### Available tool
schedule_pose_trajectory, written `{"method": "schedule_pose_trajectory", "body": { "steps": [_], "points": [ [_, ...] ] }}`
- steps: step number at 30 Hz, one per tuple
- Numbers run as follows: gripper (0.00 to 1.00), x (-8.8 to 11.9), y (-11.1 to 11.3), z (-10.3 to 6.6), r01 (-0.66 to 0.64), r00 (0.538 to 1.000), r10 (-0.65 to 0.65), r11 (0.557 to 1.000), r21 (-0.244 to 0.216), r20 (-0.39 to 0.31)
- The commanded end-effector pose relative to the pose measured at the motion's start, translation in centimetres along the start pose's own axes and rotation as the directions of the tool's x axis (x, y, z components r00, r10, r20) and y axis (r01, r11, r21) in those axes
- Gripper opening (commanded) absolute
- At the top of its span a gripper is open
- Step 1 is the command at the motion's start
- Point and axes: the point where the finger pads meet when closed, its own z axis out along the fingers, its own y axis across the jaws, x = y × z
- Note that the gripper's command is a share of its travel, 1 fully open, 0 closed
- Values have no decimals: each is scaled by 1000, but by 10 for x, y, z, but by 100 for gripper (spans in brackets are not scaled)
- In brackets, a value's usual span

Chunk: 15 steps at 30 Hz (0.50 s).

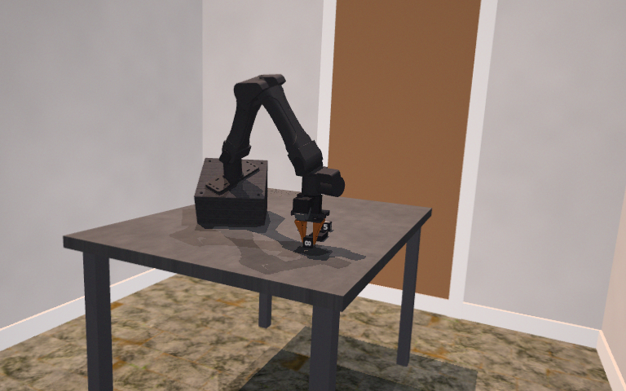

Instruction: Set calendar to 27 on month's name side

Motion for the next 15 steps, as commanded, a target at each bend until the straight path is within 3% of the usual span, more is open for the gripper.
{"method": "schedule_pose_trajectory", "body": {
  "steps": [1, 15],
  "points": [
    [29, -1, 2, -2, 2, 1000, -2, 1000, -8, 4],
    [45, -1, 2, -2, 2, 1000, -2, 1000, -8, 4]
  ]
}}
